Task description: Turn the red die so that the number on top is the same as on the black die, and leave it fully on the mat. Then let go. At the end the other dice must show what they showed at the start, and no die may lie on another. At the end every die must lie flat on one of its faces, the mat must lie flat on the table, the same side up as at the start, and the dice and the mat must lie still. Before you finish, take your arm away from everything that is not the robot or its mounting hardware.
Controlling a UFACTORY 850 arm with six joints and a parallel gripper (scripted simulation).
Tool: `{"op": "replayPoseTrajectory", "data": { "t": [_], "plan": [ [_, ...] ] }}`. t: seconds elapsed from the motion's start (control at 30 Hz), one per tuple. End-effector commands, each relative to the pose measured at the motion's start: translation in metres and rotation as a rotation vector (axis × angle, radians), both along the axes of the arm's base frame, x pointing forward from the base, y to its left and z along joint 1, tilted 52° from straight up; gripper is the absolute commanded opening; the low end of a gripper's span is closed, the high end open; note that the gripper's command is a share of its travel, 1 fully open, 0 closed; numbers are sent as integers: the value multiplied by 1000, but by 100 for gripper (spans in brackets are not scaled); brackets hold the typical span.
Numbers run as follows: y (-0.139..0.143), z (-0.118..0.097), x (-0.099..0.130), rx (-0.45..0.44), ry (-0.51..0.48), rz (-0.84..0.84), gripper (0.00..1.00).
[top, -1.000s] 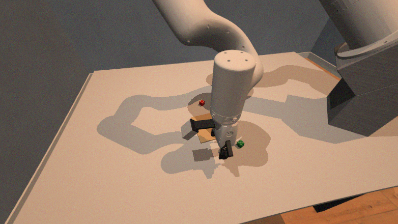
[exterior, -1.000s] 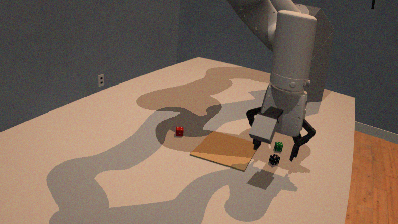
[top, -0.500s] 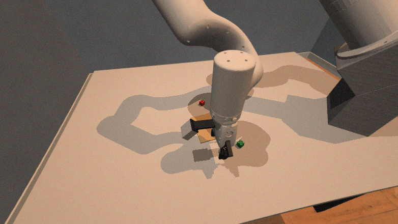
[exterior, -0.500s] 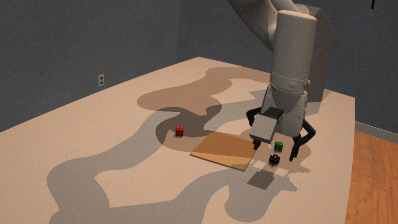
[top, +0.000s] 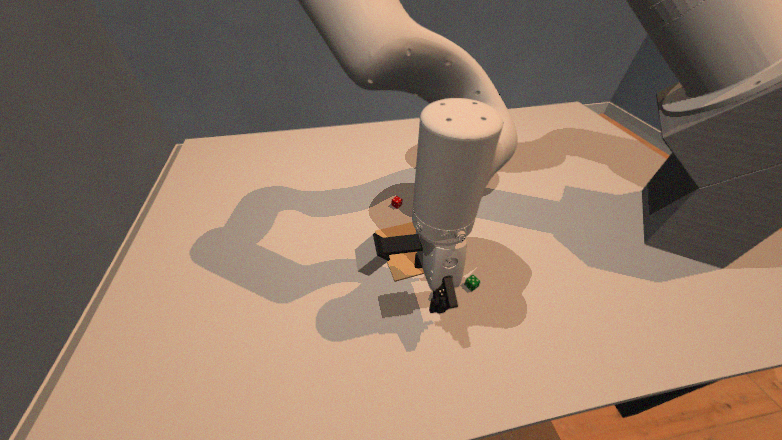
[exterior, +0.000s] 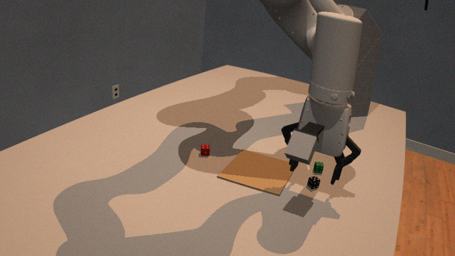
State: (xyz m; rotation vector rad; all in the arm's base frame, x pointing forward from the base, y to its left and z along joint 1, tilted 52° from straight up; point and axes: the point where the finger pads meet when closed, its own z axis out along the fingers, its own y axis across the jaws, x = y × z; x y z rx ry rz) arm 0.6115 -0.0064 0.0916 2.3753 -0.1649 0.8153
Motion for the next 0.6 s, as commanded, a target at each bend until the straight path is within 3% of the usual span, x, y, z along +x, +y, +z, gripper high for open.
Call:
{"op": "replayPoseTrajectory", "data": {
  "t": [0.0,0.27,0.57],
  "plan": [
    [0,0,0,0,-1,1,100],
    [8,8,-6,0,-1,1,100],
    [49,51,-42,0,-1,1,100]
  ]
}}
